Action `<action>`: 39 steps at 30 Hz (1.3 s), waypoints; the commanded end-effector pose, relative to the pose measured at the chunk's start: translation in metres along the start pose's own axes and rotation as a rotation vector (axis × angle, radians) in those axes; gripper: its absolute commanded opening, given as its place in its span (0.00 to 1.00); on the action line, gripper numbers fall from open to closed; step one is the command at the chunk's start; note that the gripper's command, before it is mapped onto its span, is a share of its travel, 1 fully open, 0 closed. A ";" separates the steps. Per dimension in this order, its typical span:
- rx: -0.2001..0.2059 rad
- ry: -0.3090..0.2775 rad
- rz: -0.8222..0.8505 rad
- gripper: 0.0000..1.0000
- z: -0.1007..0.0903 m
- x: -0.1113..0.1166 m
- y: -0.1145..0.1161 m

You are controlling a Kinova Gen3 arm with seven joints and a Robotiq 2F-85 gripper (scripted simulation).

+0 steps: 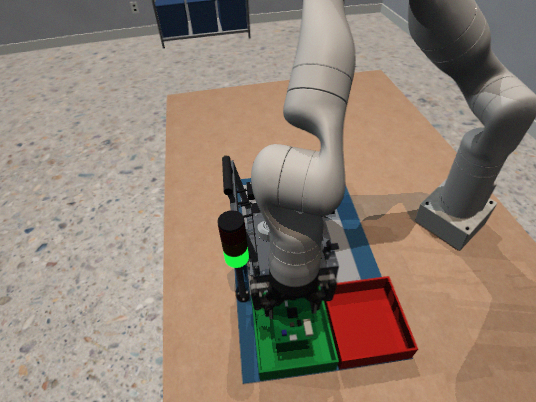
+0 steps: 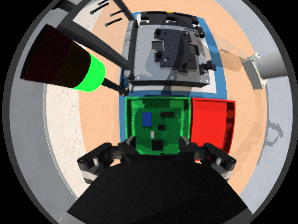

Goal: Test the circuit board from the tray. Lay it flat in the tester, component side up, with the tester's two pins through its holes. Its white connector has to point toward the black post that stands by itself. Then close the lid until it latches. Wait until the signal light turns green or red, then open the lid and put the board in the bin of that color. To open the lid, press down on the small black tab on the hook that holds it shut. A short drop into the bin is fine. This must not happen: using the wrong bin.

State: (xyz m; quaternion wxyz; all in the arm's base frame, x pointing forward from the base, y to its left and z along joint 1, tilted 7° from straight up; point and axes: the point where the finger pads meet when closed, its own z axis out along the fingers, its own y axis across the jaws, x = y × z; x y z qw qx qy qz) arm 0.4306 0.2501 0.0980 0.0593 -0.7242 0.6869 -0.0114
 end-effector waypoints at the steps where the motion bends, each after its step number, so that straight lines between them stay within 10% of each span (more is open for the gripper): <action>1: -0.002 0.000 -0.001 0.77 0.004 -0.001 0.001; 39: -0.002 0.000 -0.001 0.77 0.087 -0.001 0.001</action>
